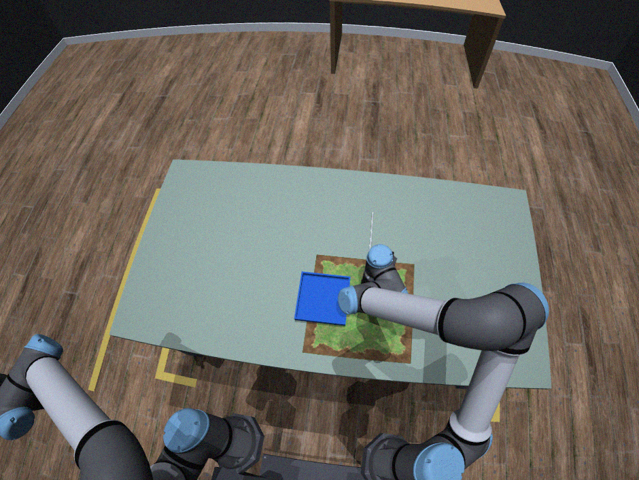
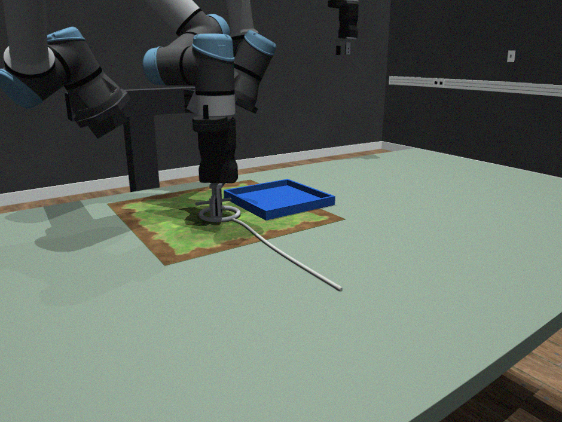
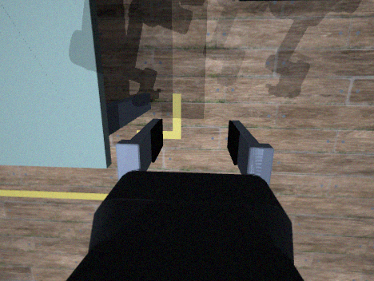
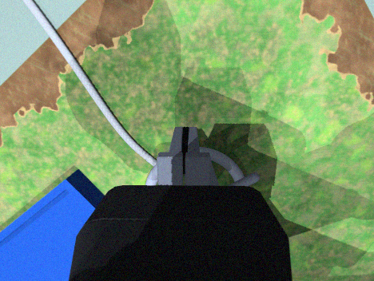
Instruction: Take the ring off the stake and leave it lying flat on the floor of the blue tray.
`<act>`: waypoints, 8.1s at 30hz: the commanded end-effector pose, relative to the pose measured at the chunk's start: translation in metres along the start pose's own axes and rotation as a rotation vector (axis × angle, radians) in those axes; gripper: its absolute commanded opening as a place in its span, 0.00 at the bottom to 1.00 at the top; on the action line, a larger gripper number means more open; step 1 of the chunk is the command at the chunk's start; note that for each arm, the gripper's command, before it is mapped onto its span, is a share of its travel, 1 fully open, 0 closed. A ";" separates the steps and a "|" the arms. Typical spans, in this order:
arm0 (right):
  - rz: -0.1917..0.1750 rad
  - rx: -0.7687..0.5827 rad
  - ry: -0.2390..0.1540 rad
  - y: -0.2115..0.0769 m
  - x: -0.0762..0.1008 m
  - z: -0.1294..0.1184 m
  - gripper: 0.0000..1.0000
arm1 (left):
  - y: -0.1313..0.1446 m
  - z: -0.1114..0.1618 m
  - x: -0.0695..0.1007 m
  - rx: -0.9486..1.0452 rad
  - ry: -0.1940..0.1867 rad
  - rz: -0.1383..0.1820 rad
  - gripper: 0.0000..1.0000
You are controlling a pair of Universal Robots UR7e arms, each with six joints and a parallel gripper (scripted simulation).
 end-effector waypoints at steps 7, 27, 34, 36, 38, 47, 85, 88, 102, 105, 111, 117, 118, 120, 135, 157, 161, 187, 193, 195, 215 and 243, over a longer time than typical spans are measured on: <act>0.004 0.000 0.001 -0.002 0.058 0.000 0.00 | 0.001 0.001 0.000 0.004 0.000 -0.001 1.00; 0.002 0.000 0.000 -0.001 0.068 0.000 0.00 | 0.001 0.001 0.000 0.004 0.000 -0.001 1.00; 0.002 0.000 0.001 -0.002 0.068 0.000 0.00 | 0.001 0.001 0.000 0.004 0.000 -0.001 1.00; 0.002 0.000 0.001 -0.002 0.068 0.000 0.00 | 0.001 0.001 0.000 0.004 0.000 -0.001 1.00; 0.002 0.000 0.001 -0.002 0.068 0.000 0.00 | 0.001 0.001 0.000 0.004 0.000 -0.001 1.00; 0.002 0.000 0.001 -0.002 0.068 0.000 0.00 | 0.001 0.001 0.000 0.004 0.000 -0.001 1.00; 0.002 0.733 0.000 -0.013 0.068 -0.041 0.00 | 0.001 0.001 0.000 0.004 0.000 -0.001 1.00; -0.001 0.828 -0.001 -0.015 0.068 -0.050 0.00 | 0.001 0.001 0.000 0.004 0.000 -0.001 1.00; -0.003 1.294 -0.003 -0.016 0.067 -0.082 0.00 | 0.001 0.001 0.000 0.004 0.000 -0.001 1.00; -0.002 1.390 -0.003 -0.015 0.067 -0.087 0.00 | 0.001 0.001 0.000 0.004 0.000 -0.001 1.00; 0.002 1.544 -0.001 -0.014 0.067 -0.094 0.00 | 0.001 0.001 0.000 0.004 0.000 -0.001 1.00; 0.002 1.567 -0.001 -0.013 0.067 -0.095 0.00 | 0.001 0.001 0.000 0.004 0.000 -0.001 1.00; 0.002 1.570 -0.001 -0.013 0.067 -0.096 0.00 | 0.001 0.001 0.000 0.004 0.000 -0.001 1.00; 0.002 1.571 -0.001 -0.013 0.067 -0.096 0.00 | 0.001 0.001 0.000 0.004 0.000 -0.001 1.00; 0.002 1.571 -0.001 -0.014 0.067 -0.095 0.33 | 0.001 0.001 0.000 0.004 0.000 -0.001 1.00; 0.001 1.571 -0.005 -0.013 0.061 -0.096 0.33 | 0.001 0.001 0.000 0.004 0.000 -0.001 1.00; 0.000 1.572 -0.005 -0.013 0.056 -0.096 0.33 | 0.001 0.001 0.000 0.004 0.000 -0.001 1.00; 0.001 1.570 -0.002 -0.014 0.013 -0.095 0.33 | 0.001 0.001 0.000 0.004 0.000 -0.001 1.00; 0.001 1.570 -0.001 -0.014 0.003 -0.094 0.33 | 0.001 0.001 0.000 0.004 0.000 -0.001 1.00; 0.001 1.570 0.000 -0.014 0.001 -0.094 0.33 | 0.001 0.001 0.000 0.004 0.000 -0.001 1.00; 0.002 1.570 0.001 -0.014 -0.006 -0.094 0.33 | 0.001 0.001 0.000 0.004 0.000 -0.001 1.00; 0.002 1.569 0.000 -0.014 -0.006 -0.093 0.33 | 0.001 0.001 0.000 0.004 0.000 -0.001 1.00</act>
Point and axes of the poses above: on each arm, the point where the finger pads meet when closed, its own x axis back along the fingers, its own y axis across the jaws, z = x × y, the point moved 10 cm from there along x, back along the fingers, and after that the axes turned 13 degrees about x, right-handed, at the moved point
